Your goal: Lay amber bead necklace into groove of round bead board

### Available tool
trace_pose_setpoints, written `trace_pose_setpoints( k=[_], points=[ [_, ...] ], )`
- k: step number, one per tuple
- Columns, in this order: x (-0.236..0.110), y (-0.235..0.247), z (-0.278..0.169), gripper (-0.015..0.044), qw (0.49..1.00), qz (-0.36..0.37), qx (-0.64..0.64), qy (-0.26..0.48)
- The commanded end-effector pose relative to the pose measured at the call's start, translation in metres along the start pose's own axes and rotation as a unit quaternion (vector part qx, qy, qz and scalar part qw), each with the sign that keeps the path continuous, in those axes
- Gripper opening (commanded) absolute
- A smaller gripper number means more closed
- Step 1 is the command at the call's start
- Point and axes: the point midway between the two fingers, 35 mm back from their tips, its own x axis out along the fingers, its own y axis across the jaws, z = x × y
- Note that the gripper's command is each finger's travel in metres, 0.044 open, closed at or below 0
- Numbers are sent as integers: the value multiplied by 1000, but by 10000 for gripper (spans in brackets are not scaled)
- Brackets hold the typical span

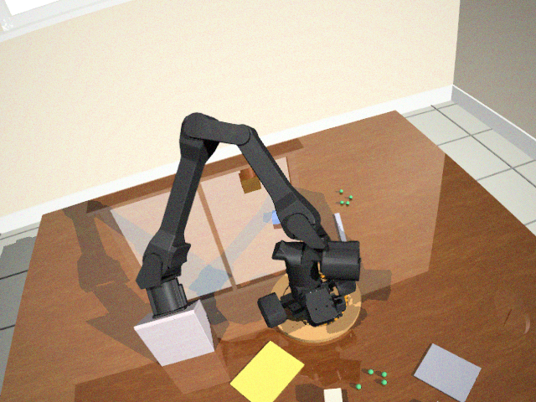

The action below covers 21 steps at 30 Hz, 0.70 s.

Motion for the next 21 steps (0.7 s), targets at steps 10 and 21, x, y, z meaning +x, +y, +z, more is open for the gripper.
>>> trace_pose_setpoints(
  k=[10,21],
  points=[
    [-2,-10,5,0,1000,0,-1,1],
    [6,-10,5,0,1000,0,-1,1]
  ],
)
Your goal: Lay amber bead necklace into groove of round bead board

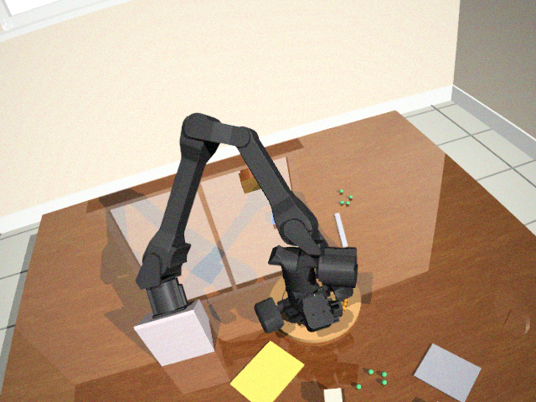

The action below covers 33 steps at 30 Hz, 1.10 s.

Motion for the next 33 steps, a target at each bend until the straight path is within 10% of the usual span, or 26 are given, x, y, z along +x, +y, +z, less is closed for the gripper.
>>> trace_pose_setpoints(
  k=[1,17,33],
  points=[
    [0,0,0,26,1000,0,0,0],
    [-2,0,0,440,1000,0,2,1],
    [-6,0,0,440,1000,-2,2,0]
  ],
)
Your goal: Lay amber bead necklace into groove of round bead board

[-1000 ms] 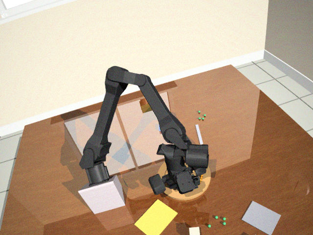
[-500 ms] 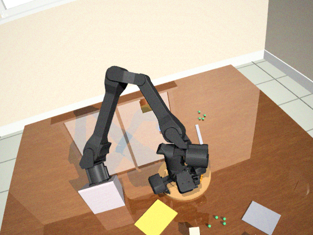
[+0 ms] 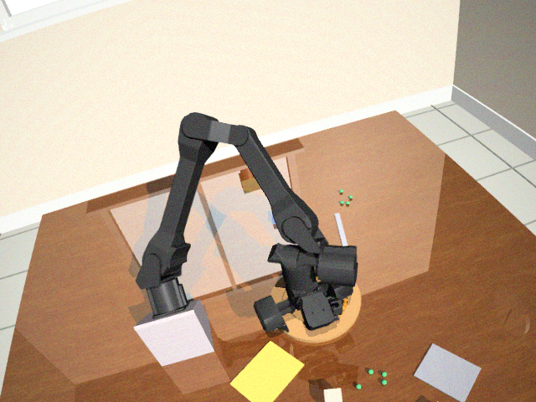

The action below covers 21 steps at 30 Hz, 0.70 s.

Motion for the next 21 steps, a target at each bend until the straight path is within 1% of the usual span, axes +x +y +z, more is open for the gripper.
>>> trace_pose_setpoints(
  k=[1,4,6,8,11,13,16,18,21],
  points=[
    [0,-1,0,440,1000,-2,-1,-2],
    [0,-1,0,440,1000,-2,-1,-2],
    [-1,0,-2,387,999,-2,-37,-2],
    [-4,3,-9,335,991,-3,-135,-2],
    [-8,8,-21,256,956,-3,-294,-2],
    [-11,10,-30,204,918,-3,-396,-2],
    [-15,14,-42,125,842,-4,-540,-1],
    [-17,16,-51,120,778,-4,-628,-1],
    [-21,18,-64,120,666,-3,-746,0]
  ],
)
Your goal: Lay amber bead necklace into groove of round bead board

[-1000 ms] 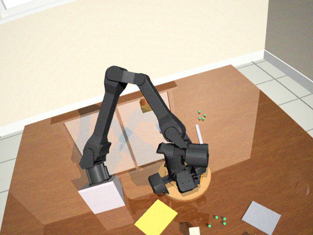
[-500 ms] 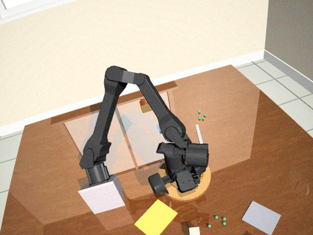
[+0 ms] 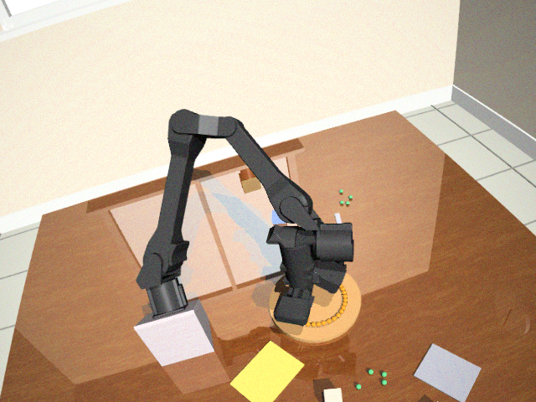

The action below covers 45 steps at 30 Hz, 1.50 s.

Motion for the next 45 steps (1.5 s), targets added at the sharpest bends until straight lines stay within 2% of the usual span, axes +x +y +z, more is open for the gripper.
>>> trace_pose_setpoints(
  k=[1,7,16,34,40,41,45],
  points=[
    [-10,34,-19,120,901,6,-434,3],
    [-15,50,-29,120,795,8,-607,2],
    [-20,64,-40,120,616,10,-787,-1],
    [-20,64,-40,120,614,10,-789,-1],
    [-4,64,-41,120,614,10,-789,-1],
    [-13,64,-38,120,614,6,-790,-3],
    [-10,65,-38,120,614,6,-789,-3]
  ],
)
